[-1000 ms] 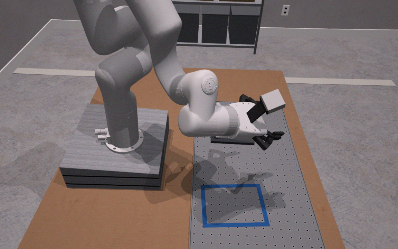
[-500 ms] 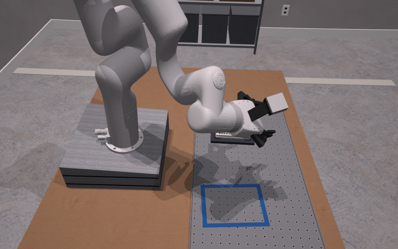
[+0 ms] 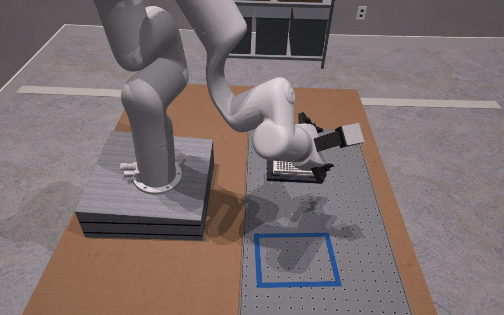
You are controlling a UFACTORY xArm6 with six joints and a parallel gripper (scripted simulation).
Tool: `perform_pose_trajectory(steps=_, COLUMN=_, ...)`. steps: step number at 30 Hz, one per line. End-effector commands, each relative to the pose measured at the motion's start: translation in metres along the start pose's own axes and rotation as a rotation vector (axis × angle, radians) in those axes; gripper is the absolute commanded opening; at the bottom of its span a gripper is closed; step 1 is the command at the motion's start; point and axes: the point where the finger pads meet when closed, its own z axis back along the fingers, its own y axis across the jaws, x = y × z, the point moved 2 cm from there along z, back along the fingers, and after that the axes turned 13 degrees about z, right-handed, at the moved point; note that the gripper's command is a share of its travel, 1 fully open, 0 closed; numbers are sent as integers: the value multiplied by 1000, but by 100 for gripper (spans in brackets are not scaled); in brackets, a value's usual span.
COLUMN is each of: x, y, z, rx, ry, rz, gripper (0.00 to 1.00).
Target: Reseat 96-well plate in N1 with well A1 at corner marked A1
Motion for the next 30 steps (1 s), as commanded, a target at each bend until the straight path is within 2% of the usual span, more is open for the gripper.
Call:
perform_pose_trajectory(steps=1, x=11, y=-9, z=-12, rx=-26, ry=-99, rz=-45, gripper=100)
perform_pose_trajectory(steps=2, x=11, y=-9, z=-12, rx=-26, ry=-99, rz=-45, gripper=100)
perform_pose_trajectory(steps=7, x=25, y=-19, z=-23, rx=-36, ry=-225, rz=-98, gripper=100)
perform_pose_trajectory(steps=8, x=26, y=-19, z=-24, rx=-36, ry=-227, rz=-99, gripper=100)
perform_pose_trajectory(steps=10, x=33, y=-23, z=-29, rx=-33, ry=-290, rz=-122, gripper=100)
perform_pose_trajectory(steps=12, x=33, y=-23, z=-29, rx=-33, ry=-290, rz=-122, gripper=100)
perform_pose_trajectory(steps=16, x=46, y=-31, z=-39, rx=-11, ry=-408, rz=-160, gripper=100)
perform_pose_trajectory(steps=17, x=46, y=-31, z=-39, rx=-11, ry=-408, rz=-160, gripper=100)
perform_pose_trajectory(steps=22, x=56, y=-37, z=-48, rx=29, ry=-515, rz=-188, gripper=100)
perform_pose_trajectory(steps=27, x=68, y=-44, z=-60, rx=105, ry=-634, rz=-209, gripper=100)
perform_pose_trajectory(steps=29, x=68, y=-44, z=-60, rx=105, ry=-634, rz=-209, gripper=100)
perform_pose_trajectory(steps=30, x=70, y=-46, z=-64, rx=128, ry=-659, rz=-211, gripper=100)
